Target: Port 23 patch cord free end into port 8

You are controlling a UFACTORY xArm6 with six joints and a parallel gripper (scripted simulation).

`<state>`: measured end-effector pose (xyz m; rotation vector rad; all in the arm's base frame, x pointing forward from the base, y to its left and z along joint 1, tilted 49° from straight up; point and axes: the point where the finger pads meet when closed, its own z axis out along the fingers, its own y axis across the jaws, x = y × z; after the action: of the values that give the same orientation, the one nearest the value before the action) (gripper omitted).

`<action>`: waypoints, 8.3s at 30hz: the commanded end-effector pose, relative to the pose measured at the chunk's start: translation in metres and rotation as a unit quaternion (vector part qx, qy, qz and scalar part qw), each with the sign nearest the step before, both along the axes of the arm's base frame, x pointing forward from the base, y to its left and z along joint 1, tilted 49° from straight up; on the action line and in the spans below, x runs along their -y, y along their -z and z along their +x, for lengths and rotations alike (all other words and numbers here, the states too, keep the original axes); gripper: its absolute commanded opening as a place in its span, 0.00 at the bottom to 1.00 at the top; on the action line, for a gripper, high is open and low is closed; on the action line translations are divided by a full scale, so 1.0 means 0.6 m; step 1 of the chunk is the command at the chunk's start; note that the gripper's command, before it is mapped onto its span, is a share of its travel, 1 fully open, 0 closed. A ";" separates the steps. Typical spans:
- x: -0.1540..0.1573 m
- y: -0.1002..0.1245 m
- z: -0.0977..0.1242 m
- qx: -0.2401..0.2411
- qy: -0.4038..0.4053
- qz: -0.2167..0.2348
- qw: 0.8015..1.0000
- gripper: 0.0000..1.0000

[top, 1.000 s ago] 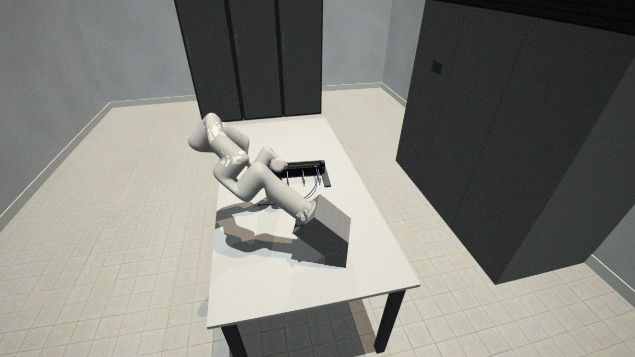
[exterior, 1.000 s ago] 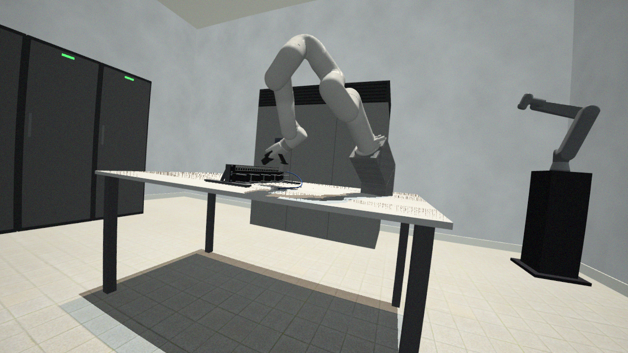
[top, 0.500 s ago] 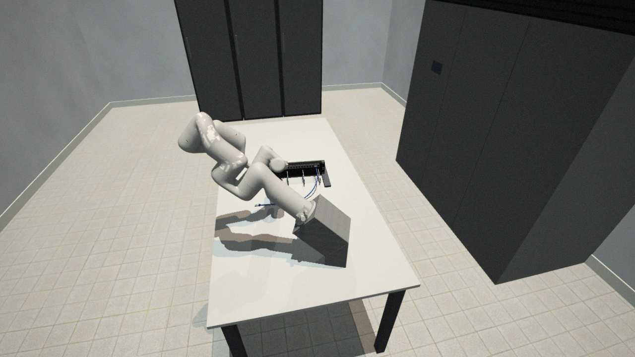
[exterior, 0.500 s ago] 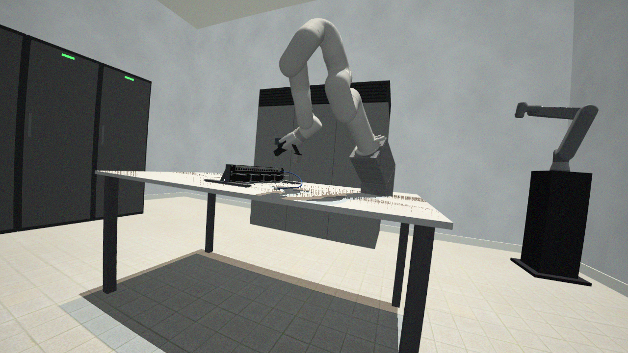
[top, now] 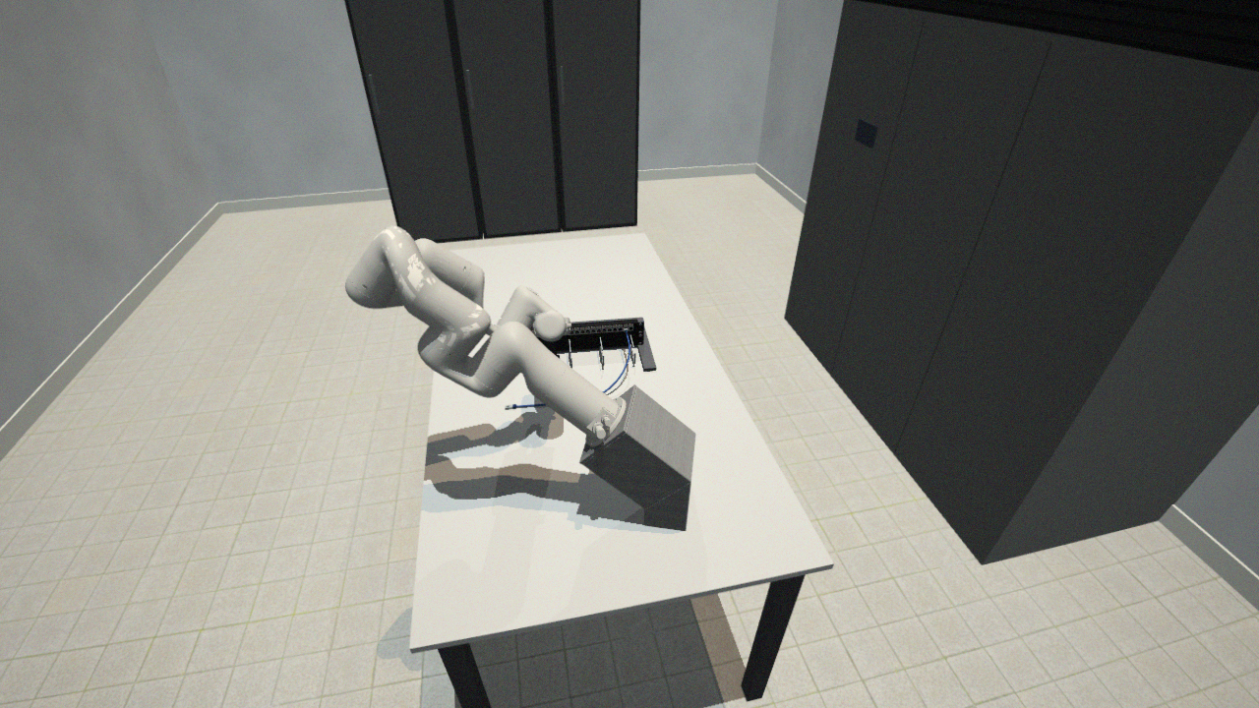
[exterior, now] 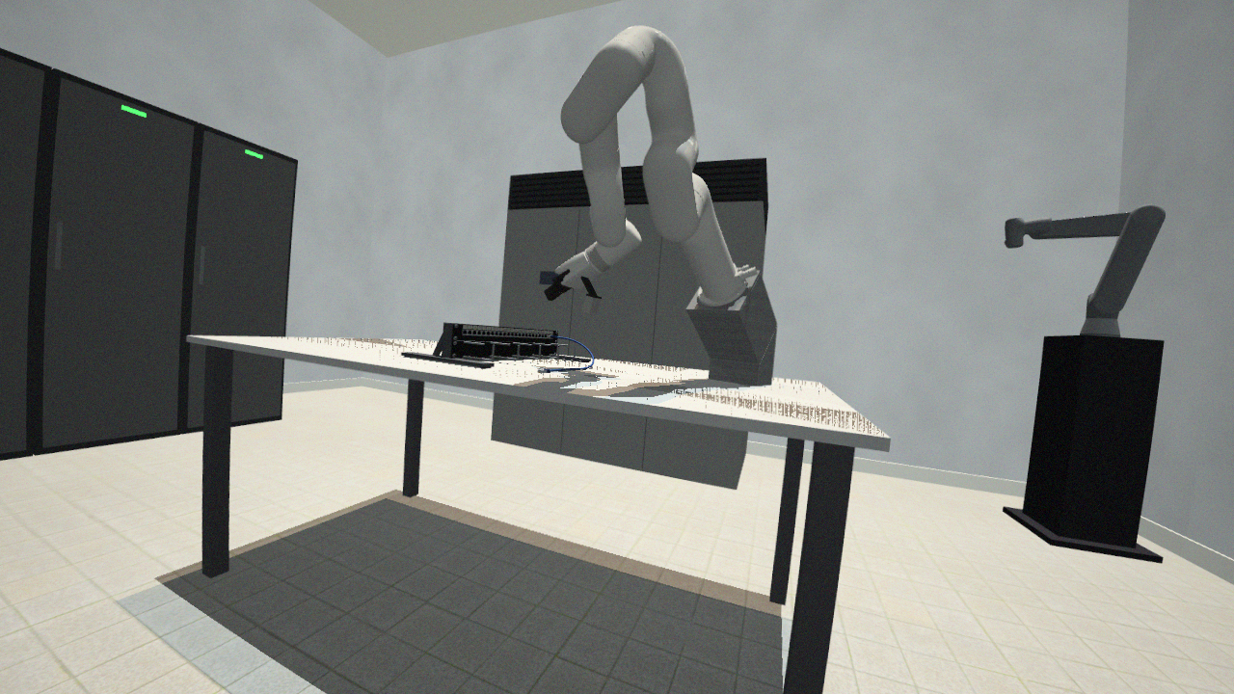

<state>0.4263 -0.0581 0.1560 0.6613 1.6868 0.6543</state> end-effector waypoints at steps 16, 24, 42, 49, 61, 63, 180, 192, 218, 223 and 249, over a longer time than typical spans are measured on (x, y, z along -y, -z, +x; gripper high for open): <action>0.069 0.071 -0.009 0.000 0.001 0.000 1.000 0.00; 0.098 0.102 -0.012 0.000 0.001 0.000 1.000 0.00; 0.112 0.121 0.001 0.000 0.001 0.000 1.000 0.00; 0.106 0.136 0.078 0.000 0.001 0.000 1.000 0.00; 0.097 0.159 0.196 0.000 0.001 0.000 1.000 0.00; 0.096 0.161 0.207 0.000 0.001 0.000 1.000 0.00; 0.215 0.225 -0.027 0.000 0.001 0.000 1.000 0.00; 0.228 0.239 -0.029 0.000 0.001 0.000 1.000 0.00; 0.210 0.282 0.192 0.000 0.001 0.000 1.000 0.00; 0.210 0.283 0.200 0.000 0.001 0.000 1.000 0.00; 0.210 0.283 0.200 0.000 0.000 0.000 1.000 0.00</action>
<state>0.5458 -0.1826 -0.0149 0.6616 1.6876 0.6554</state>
